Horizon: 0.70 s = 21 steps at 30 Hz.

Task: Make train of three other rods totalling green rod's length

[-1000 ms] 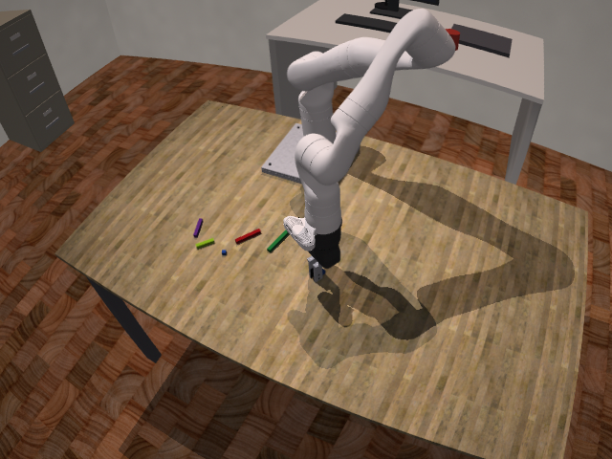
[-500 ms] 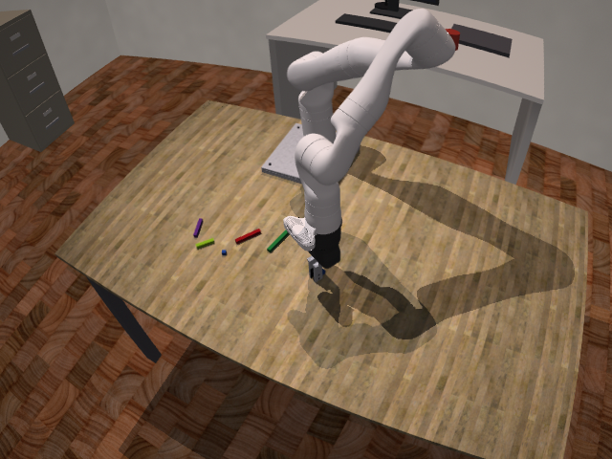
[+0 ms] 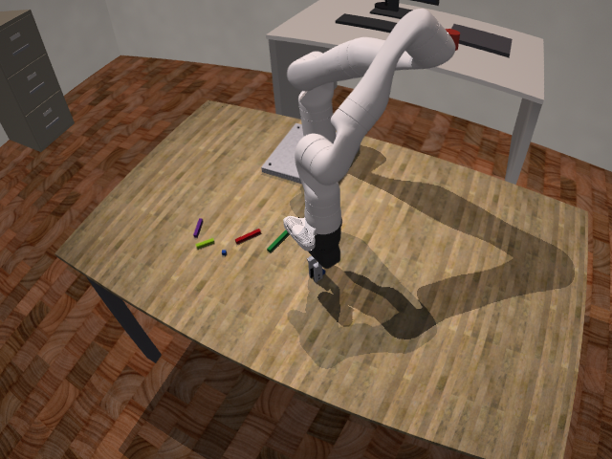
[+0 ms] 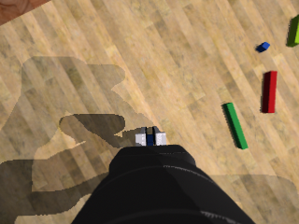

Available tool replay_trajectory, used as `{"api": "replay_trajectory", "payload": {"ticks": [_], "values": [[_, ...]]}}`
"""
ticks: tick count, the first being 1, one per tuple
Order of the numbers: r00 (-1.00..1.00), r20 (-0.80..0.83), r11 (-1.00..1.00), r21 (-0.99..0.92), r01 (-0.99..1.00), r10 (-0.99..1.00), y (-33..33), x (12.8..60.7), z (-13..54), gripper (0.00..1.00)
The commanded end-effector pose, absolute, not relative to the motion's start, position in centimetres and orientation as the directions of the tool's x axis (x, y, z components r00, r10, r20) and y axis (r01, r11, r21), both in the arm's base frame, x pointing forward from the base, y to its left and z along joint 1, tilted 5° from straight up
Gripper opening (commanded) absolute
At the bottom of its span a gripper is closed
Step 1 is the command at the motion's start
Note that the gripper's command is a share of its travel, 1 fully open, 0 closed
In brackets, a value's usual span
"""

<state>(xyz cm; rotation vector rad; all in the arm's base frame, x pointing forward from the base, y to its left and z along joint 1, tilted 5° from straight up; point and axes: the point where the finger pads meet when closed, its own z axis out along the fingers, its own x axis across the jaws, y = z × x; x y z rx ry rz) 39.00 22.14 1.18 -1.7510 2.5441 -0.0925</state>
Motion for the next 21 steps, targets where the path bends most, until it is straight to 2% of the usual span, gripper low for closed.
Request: {"api": "replay_trajectory", "payload": {"ticks": [1,2,3,5,6,8,9,21], "values": [[-0.357,-0.01,0.356,-0.079,-0.931,-0.934,22.17,39.03,1.24,0.36],[-0.357,-0.01,0.356,-0.079,-0.931,-0.934,22.17,39.03,1.24,0.36],[-0.357,-0.01,0.356,-0.079,-0.931,-0.934,22.17,39.03,1.24,0.42],[-0.357,-0.01,0.356,-0.079,-0.931,-0.934,22.17,39.03,1.24,0.42],[-0.357,-0.01,0.356,-0.079,-0.931,-0.934,22.17,39.03,1.24,0.48],[-0.357,-0.01,0.356,-0.079,-0.931,-0.934,22.17,39.03,1.24,0.48],[-0.357,-0.01,0.356,-0.079,-0.931,-0.934,22.17,39.03,1.24,0.54],[-0.357,-0.01,0.356,-0.079,-0.931,-0.934,22.17,39.03,1.27,0.54]]}}
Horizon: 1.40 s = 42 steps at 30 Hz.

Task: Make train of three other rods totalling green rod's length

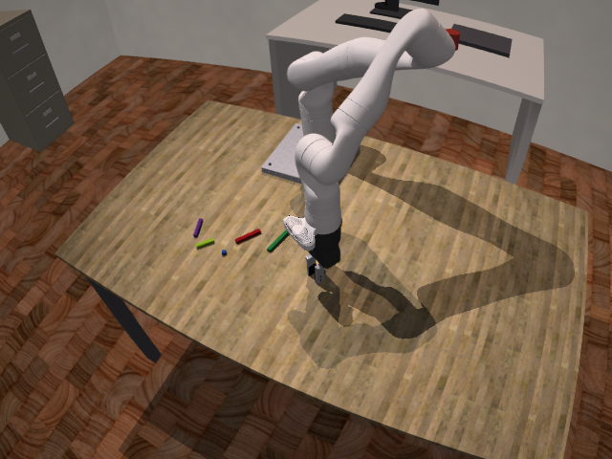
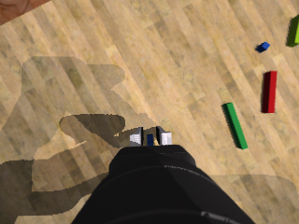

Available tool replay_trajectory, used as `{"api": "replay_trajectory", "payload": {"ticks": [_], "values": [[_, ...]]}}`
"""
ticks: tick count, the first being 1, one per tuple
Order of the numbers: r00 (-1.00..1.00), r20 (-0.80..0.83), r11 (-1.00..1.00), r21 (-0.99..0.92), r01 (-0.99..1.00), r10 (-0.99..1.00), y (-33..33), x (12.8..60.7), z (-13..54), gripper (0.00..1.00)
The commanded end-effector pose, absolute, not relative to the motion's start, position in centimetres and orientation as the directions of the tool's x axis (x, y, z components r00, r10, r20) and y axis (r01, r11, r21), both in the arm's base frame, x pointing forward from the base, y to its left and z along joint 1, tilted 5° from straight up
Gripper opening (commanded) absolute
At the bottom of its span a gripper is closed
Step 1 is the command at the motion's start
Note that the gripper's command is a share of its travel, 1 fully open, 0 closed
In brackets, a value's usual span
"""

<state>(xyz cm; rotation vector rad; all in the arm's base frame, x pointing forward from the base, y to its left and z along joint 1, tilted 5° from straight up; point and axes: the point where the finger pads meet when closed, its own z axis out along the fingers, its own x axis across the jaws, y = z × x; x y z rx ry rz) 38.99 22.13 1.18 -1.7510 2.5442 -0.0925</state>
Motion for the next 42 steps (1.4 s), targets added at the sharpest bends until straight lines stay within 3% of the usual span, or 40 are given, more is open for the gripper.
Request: {"api": "replay_trajectory", "payload": {"ticks": [1,32,33,42], "values": [[-0.357,-0.01,0.356,-0.079,-0.931,-0.934,22.2,39.0,1.3,0.54],[-0.357,-0.01,0.356,-0.079,-0.931,-0.934,22.3,38.3,10.2,0.54],[-0.357,-0.01,0.356,-0.079,-0.931,-0.934,22.3,38.3,10.2,1.0],[-0.357,-0.01,0.356,-0.079,-0.931,-0.934,22.3,38.3,10.2,1.0]]}}
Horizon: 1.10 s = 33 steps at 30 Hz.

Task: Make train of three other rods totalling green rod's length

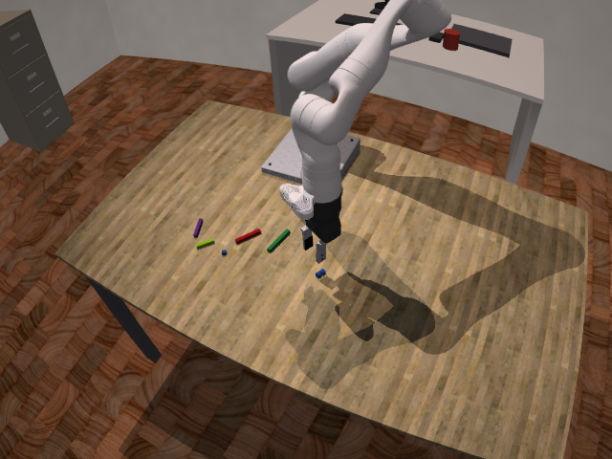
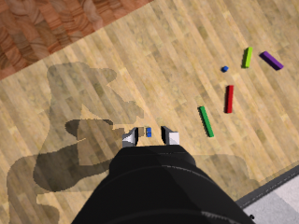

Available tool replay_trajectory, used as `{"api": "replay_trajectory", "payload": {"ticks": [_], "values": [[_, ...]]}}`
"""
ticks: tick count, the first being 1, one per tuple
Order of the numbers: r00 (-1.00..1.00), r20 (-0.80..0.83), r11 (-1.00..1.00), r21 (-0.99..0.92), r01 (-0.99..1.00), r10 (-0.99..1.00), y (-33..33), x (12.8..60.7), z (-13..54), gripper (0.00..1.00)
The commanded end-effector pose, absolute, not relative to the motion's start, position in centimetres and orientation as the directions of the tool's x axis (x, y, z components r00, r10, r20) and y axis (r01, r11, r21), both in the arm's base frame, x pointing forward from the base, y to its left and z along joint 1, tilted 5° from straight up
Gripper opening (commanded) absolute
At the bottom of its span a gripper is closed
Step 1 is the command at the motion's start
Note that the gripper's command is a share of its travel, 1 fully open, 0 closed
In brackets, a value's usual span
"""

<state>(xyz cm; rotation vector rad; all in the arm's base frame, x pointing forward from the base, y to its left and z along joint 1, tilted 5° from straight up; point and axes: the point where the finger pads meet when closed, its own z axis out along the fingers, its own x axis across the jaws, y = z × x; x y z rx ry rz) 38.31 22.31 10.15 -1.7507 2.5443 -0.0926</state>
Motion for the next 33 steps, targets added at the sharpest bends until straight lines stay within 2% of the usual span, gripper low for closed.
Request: {"api": "replay_trajectory", "payload": {"ticks": [1,20,27,33], "values": [[-0.357,-0.01,0.356,-0.079,-0.931,-0.934,22.3,38.3,10.2,1.0],[-0.391,-0.012,0.391,-0.078,-0.917,-0.92,21.8,38.6,10.2,1.0],[-0.536,-0.02,0.536,-0.071,-0.841,-0.844,19.2,39.7,10.1,1.0],[-0.737,-0.032,0.737,-0.059,-0.673,-0.676,15.1,41.2,9.9,1.0]]}}
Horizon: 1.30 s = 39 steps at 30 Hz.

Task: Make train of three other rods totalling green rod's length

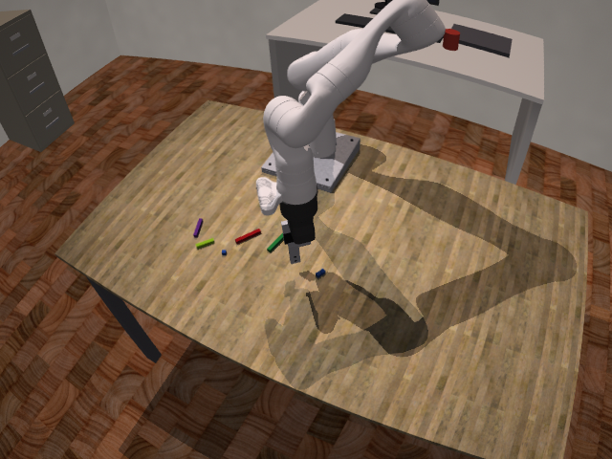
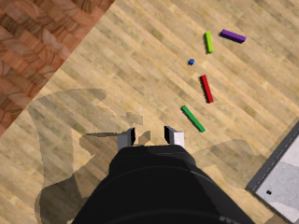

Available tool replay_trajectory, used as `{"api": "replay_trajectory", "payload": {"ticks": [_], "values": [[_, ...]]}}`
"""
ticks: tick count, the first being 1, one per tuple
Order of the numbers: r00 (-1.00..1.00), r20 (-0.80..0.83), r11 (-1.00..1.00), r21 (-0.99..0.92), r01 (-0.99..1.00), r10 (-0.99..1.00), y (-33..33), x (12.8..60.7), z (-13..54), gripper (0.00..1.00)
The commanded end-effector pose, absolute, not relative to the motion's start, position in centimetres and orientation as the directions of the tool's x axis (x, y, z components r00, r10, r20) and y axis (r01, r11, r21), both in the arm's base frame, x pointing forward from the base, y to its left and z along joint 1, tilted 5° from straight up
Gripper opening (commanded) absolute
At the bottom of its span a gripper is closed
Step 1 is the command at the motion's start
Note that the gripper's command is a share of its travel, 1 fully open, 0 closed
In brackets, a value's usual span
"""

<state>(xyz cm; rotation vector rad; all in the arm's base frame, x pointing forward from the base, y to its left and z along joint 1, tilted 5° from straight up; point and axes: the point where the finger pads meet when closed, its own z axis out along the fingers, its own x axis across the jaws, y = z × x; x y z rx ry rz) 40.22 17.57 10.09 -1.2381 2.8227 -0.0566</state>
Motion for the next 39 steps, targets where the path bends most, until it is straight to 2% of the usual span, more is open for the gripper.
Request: {"api": "replay_trajectory", "payload": {"ticks": [1,3,11,18,20,30,35,39], "values": [[-0.772,-0.034,0.772,-0.057,-0.633,-0.635,14.3,41.4,9.8,1.0],[-0.772,-0.034,0.772,-0.057,-0.633,-0.635,14.3,41.4,9.8,1.0],[-0.974,-0.05,0.975,-0.031,-0.218,-0.22,7.0,42.9,9.5,1.0],[-0.985,-0.058,0.987,-0.007,0.163,0.162,1.0,43.2,9.3,1.0],[-0.985,-0.058,0.987,-0.007,0.163,0.162,1.0,43.2,9.3,1.0],[-0.735,-0.059,0.737,0.034,0.675,0.675,-7.6,42.5,9.1,1.0],[-0.587,-0.055,0.589,0.048,0.807,0.808,-10.5,41.9,9.0,1.0],[-0.539,-0.054,0.541,0.053,0.839,0.841,-11.4,41.7,9.0,1.0]]}}
